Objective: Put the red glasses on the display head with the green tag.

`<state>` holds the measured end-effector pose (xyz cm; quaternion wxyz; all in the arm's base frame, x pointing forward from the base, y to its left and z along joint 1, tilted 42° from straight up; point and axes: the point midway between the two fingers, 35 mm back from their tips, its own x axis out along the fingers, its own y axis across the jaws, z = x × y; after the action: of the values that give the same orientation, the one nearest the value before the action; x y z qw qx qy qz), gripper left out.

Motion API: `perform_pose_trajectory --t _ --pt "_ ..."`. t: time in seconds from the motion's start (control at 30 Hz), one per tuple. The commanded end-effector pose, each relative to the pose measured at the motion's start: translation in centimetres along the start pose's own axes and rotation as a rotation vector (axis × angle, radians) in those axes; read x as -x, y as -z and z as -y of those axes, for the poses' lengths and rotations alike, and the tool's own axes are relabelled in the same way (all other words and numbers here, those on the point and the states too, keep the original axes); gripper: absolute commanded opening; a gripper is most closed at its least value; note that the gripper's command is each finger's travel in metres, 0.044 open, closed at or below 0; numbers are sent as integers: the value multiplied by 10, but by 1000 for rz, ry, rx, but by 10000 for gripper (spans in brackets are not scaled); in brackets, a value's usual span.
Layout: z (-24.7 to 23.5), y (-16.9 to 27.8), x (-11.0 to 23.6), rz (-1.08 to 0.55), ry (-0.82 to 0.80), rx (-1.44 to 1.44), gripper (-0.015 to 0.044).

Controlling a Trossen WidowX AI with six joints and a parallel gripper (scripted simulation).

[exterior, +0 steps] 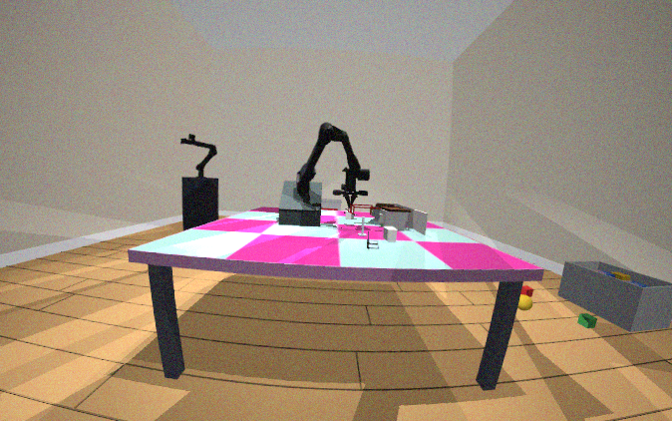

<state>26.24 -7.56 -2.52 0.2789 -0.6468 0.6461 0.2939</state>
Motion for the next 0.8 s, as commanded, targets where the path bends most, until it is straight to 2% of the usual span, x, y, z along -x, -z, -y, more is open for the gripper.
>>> perform_pose_trajectory --t 0.0,0.77 --pt "-1 -1 -5 -7 -6 8 0" --pt "-2 -4 -23 -8 -6 8 0"
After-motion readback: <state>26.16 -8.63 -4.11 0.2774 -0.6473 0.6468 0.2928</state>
